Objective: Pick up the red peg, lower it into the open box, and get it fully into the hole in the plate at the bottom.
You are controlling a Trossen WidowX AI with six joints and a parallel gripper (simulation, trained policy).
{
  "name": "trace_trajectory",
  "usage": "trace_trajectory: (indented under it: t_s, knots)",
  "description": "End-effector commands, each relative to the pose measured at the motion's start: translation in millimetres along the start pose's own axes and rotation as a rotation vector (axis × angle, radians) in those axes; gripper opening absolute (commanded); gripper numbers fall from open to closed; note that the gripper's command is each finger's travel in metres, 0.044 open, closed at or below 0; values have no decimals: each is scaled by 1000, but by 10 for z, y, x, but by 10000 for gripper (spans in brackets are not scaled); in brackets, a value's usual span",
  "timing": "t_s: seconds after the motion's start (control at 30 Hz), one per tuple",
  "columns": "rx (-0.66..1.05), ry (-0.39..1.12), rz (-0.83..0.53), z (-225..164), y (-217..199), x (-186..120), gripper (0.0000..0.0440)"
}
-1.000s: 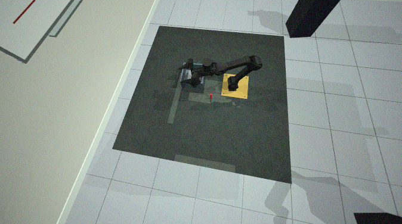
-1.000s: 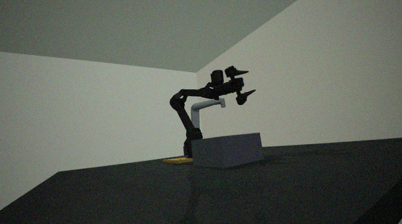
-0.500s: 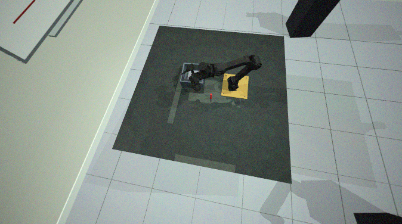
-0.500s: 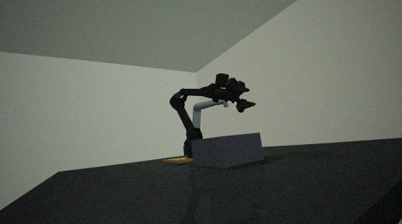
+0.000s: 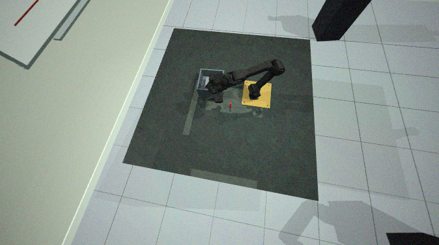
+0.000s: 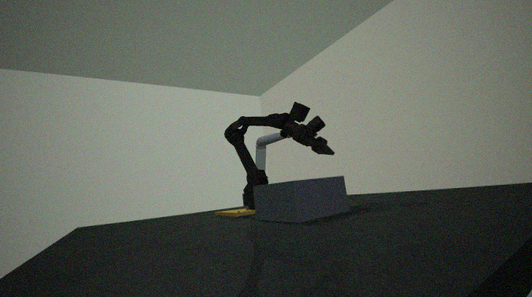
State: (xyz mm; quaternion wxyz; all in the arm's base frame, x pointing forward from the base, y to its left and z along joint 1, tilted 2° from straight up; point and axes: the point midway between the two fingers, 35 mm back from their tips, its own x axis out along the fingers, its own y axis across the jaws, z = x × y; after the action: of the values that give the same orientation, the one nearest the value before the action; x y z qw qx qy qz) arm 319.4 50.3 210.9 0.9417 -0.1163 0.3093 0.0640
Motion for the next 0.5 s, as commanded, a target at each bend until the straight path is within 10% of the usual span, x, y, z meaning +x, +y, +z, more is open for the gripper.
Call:
trace_trajectory:
  t_s: [0.0,0.47]
  knots:
    - [100,77,8,-131,62,-9,440]
    - [456,398,-14,-703,371,-126,440]
